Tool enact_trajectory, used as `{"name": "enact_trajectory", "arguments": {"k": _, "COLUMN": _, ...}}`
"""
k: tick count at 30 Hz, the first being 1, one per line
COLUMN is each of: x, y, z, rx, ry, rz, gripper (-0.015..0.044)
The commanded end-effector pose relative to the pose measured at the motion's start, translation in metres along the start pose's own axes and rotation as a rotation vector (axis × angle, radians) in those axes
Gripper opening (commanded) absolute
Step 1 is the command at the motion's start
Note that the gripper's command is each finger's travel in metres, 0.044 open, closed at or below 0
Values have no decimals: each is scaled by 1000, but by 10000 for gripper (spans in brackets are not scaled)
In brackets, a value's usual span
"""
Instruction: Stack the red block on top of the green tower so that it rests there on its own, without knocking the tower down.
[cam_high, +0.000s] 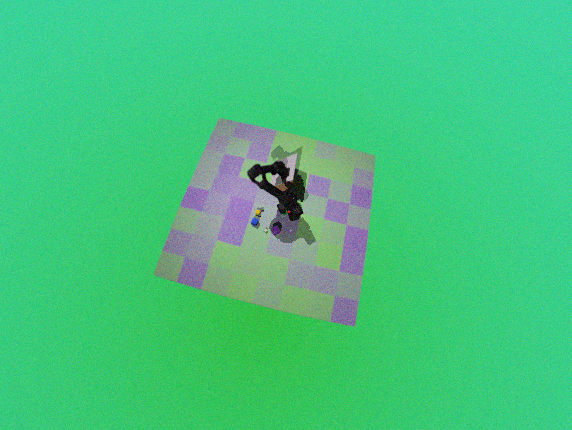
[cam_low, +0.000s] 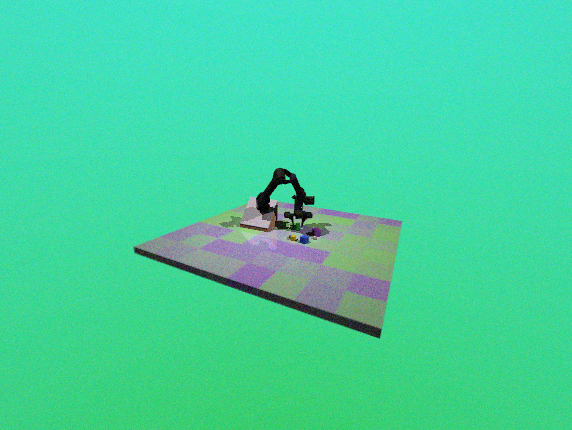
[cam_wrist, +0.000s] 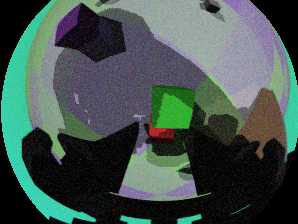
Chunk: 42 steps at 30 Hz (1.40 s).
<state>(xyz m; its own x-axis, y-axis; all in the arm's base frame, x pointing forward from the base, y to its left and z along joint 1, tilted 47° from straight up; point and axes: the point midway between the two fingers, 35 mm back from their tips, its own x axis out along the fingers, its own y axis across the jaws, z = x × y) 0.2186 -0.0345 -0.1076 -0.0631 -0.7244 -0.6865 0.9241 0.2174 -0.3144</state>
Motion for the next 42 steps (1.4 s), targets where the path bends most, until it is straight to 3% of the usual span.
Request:
{"name": "enact_trajectory", "arguments": {"k": 1, "x": 0, "y": 0, "z": 0, "rx": -3, "ry": -1, "rz": 1, "gripper": 151}}
{"name": "enact_trajectory", "arguments": {"k": 4, "x": 0, "y": 0, "z": 0, "rx": -3, "ry": -1, "rz": 1, "gripper": 72}}
{"name": "enact_trajectory", "arguments": {"k": 12, "x": -1, "y": 0, "z": 0, "rx": -3, "ry": -1, "rz": 1, "gripper": 0}}
{"name": "enact_trajectory", "arguments": {"k": 37, "x": -114, "y": 1, "z": -2, "rx": -7, "ry": -2, "rz": 3, "gripper": 0}}
{"name": "enact_trajectory", "arguments": {"k": 42, "x": -118, "y": 1, "z": -2, "rx": -7, "ry": -2, "rz": 3, "gripper": 0}}
